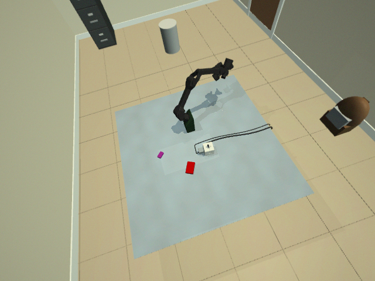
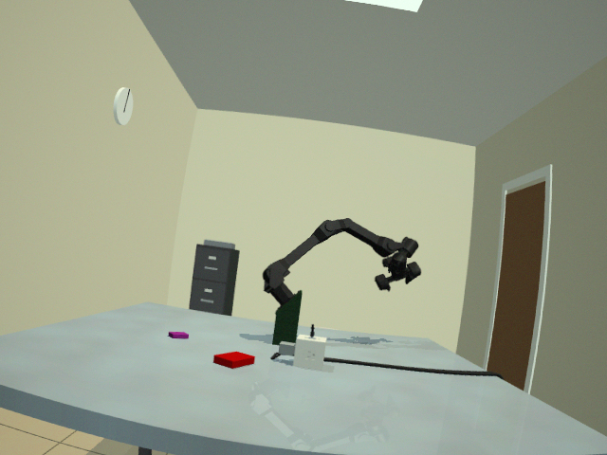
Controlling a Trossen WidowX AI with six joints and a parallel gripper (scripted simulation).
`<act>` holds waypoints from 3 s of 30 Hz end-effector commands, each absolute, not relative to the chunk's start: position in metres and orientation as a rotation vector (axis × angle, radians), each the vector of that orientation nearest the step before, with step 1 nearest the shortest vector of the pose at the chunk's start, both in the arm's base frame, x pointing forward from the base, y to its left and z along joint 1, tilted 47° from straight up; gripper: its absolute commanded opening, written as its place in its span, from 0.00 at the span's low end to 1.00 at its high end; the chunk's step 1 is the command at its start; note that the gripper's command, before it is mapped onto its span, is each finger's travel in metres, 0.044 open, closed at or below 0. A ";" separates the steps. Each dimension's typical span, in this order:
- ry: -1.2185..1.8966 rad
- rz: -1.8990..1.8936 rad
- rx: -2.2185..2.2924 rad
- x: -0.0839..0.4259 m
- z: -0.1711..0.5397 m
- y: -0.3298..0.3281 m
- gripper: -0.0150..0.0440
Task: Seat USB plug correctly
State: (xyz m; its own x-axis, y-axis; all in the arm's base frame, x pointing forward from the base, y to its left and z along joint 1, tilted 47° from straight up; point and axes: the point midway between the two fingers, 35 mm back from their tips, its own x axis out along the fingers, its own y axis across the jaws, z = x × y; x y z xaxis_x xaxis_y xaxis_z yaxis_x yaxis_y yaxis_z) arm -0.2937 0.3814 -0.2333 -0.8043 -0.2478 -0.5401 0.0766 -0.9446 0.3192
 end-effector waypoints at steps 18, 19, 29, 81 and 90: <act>-2.937 -2.247 1.454 -0.035 -0.212 0.426 1.00; -3.076 -2.152 1.444 -0.021 -0.210 0.423 1.00; -4.297 -0.597 0.977 0.107 -0.182 0.371 1.00; -1.094 3.927 -1.900 0.295 -0.041 0.062 1.00; -1.093 3.927 -1.899 0.295 -0.047 0.055 1.00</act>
State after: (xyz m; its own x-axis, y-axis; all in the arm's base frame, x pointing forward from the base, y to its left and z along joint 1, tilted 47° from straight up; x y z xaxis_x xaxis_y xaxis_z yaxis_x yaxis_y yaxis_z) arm 0.2951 0.0590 -0.0449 0.0054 -0.7259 -0.6877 0.9767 -0.1438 0.1595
